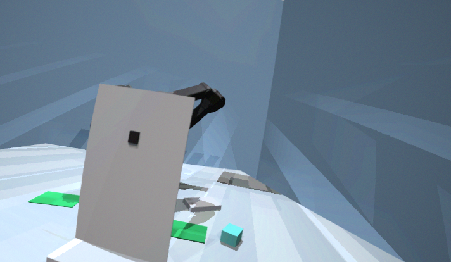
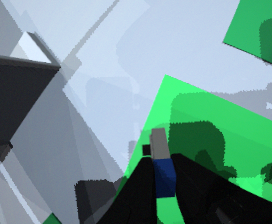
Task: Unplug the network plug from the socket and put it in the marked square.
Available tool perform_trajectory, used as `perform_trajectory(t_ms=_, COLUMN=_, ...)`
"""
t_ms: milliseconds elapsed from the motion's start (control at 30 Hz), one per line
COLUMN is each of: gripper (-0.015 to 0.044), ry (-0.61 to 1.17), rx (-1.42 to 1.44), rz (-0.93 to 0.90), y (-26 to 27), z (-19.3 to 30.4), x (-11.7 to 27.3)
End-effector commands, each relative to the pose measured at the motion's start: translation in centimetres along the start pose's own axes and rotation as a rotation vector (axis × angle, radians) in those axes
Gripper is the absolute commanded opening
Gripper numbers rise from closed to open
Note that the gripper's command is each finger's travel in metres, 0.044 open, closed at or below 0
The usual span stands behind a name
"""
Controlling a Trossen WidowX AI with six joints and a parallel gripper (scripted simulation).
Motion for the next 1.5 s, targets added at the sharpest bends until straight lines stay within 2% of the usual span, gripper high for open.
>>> perform_trajectory(t_ms=0, gripper=0.0000, ry=0.059, rx=0.031, rz=0.016, y=-0.3, z=-0.4, x=-0.1)
perform_trajectory(t_ms=467, gripper=0.0000, ry=0.243, rx=0.102, rz=0.015, y=-1.6, z=-1.4, x=-0.4)
perform_trajectory(t_ms=933, gripper=0.0000, ry=0.397, rx=0.149, rz=-0.071, y=-2.5, z=-2.4, x=-0.4)
perform_trajectory(t_ms=1467, gripper=0.0000, ry=0.453, rx=0.165, rz=-0.143, y=-3.0, z=-2.9, x=-0.8)
Point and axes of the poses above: the point midway between the two fingers, 35 mm back from their tips, its own x axis back along the fingers, its own y axis across the jaws, z = x × y, the point moved 10 cm from there along x, back along the fingers, and after that the axes turned 14 degrees about -x, right-handed, at the moved point
